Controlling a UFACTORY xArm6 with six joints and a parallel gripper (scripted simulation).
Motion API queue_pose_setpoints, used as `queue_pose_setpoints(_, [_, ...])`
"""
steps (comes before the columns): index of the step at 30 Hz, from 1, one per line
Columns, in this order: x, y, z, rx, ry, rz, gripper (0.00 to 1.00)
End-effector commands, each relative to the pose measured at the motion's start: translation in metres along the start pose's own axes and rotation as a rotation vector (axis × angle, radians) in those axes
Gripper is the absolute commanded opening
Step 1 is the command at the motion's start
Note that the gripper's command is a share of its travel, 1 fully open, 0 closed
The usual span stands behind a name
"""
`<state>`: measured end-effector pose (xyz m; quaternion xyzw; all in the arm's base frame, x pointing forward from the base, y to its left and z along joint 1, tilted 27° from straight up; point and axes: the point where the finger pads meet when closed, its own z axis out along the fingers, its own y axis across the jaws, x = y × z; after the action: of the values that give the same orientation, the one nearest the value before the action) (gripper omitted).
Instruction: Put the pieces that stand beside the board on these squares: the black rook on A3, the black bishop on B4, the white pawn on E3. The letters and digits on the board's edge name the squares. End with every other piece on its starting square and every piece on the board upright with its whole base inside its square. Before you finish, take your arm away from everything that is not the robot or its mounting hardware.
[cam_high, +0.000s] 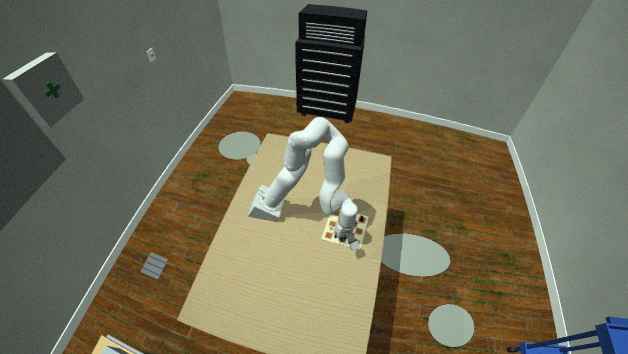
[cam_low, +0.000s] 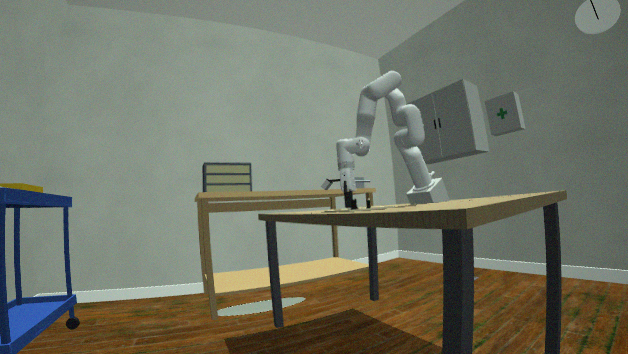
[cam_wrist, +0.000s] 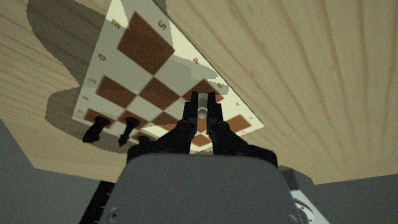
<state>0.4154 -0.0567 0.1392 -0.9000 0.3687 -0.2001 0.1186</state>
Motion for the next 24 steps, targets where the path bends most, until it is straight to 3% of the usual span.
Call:
queue_pose_setpoints(1, [0.0010, -0.0008, -0.0007, 0.002, 0.003, 0.000, 0.00])
queue_pose_setpoints(5, [0.0010, -0.0008, -0.0007, 0.002, 0.003, 0.000, 0.00])
queue_pose_setpoints(6, [0.0010, -0.0008, -0.0007, 0.002, 0.003, 0.000, 0.07])
queue_pose_setpoints(11, [0.0010, -0.0008, -0.0007, 0.002, 0.003, 0.000, 0.14])
queue_pose_setpoints(12, [0.0010, -0.0008, -0.0007, 0.002, 0.003, 0.000, 0.21])
queue_pose_setpoints(14, [0.0010, -0.0008, -0.0007, 0.002, 0.003, 0.000, 0.21])
queue_pose_setpoints(15, [0.0010, -0.0008, -0.0007, 0.002, 0.003, 0.000, 0.27])
queue_pose_setpoints(19, [0.0010, -0.0008, -0.0007, 0.002, 0.003, 0.000, 0.27])
queue_pose_setpoints(20, [0.0010, -0.0008, -0.0007, 0.002, 0.003, 0.000, 0.34])
queue_pose_setpoints(24, [0.0010, -0.0008, -0.0007, 0.002, 0.003, 0.000, 0.34])
